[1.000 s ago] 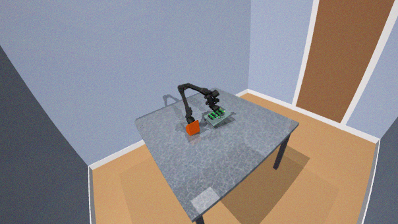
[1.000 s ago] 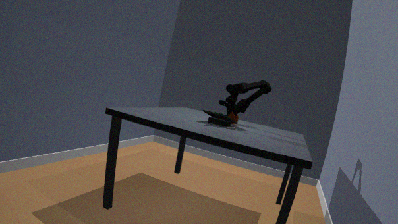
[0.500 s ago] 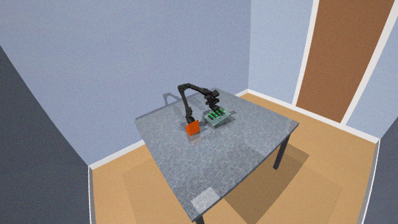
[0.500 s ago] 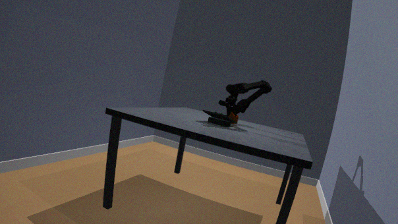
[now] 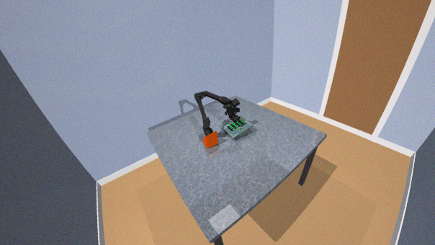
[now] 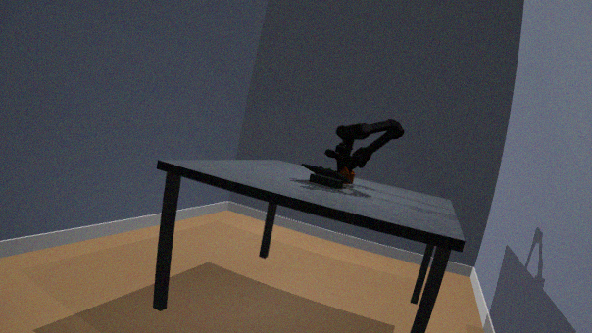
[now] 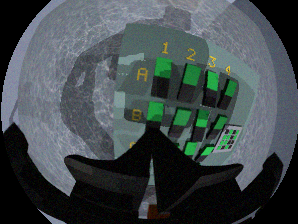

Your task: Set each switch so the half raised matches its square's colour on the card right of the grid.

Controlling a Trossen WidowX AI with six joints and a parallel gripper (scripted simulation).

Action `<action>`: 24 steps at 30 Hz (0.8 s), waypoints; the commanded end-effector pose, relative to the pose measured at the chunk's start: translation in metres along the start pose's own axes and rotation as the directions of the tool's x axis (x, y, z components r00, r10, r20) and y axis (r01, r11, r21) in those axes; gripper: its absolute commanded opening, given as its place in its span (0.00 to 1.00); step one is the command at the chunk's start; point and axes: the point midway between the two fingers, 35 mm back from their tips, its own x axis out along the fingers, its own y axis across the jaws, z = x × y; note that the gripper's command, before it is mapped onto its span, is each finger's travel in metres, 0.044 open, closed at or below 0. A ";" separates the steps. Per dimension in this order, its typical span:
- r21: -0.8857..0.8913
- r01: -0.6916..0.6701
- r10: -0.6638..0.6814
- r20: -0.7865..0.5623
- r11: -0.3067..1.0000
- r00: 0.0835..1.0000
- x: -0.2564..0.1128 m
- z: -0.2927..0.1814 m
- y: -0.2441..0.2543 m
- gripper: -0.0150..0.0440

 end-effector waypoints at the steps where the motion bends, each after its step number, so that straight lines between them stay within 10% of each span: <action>1: 0.003 -0.004 0.004 0.000 1.000 1.000 0.001 0.000 0.000 0.25; 24: 0.003 -0.004 0.004 0.000 1.000 1.000 0.004 0.000 0.000 0.25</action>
